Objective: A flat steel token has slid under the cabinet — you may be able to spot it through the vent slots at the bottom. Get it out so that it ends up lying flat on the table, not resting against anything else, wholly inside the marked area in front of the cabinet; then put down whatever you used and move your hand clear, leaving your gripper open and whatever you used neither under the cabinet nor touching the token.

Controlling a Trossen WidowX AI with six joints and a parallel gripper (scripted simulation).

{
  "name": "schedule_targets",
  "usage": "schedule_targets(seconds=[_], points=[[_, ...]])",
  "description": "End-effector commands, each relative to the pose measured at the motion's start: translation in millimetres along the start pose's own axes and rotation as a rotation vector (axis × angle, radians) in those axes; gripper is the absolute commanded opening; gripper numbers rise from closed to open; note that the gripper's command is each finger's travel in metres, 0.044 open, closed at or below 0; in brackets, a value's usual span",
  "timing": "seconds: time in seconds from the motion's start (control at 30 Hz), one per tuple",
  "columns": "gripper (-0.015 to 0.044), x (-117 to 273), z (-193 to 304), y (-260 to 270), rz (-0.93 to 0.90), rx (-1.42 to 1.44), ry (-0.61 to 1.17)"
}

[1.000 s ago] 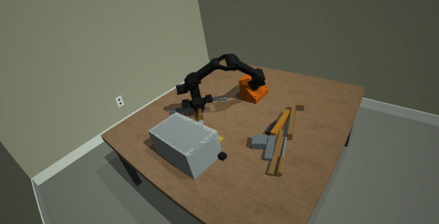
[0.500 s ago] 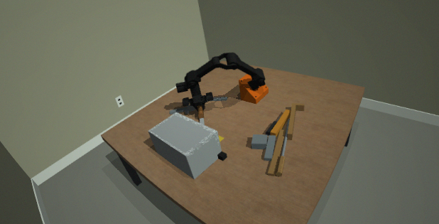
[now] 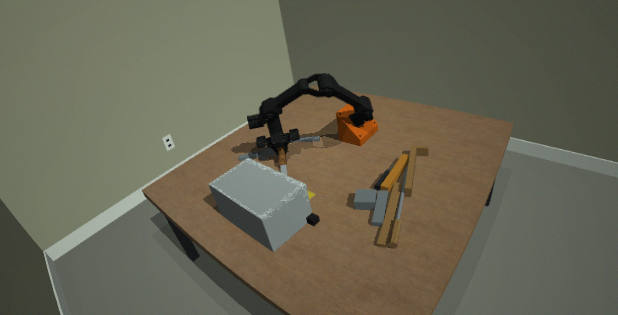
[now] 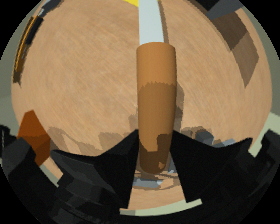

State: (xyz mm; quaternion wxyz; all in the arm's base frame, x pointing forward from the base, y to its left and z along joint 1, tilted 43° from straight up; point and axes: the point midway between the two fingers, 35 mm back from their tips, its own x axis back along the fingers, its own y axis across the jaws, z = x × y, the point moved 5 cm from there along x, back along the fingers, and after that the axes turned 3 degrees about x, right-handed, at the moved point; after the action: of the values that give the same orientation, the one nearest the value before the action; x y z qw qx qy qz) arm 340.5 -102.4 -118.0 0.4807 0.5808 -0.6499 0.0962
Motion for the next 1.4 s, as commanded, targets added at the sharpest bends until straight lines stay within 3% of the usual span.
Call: schedule_targets(seconds=[0.0, 0.37, 0.6, 0.73, 0.83, 1.33, 1.37], points=[[0.0000, 7.3, 1.1, -5.3, 0.021, 0.007, -0.010], [0.0000, -1.5, 5.1, -9.7, 0.021, 0.010, -0.010], [0.0184, -10.3, 6.5, -6.0, -0.007, 0.004, 0.003], [0.0200, -9.9, 6.3, -6.1, -0.006, 0.004, 0.003], [0.0270, -9.9, 6.6, -5.7, 0.002, 0.004, -0.001], [0.0270, -17.2, 8.4, -3.8, 0.021, 0.005, -0.011], [0.0244, -15.1, 8.4, -5.5, 0.022, 0.014, -0.006]])
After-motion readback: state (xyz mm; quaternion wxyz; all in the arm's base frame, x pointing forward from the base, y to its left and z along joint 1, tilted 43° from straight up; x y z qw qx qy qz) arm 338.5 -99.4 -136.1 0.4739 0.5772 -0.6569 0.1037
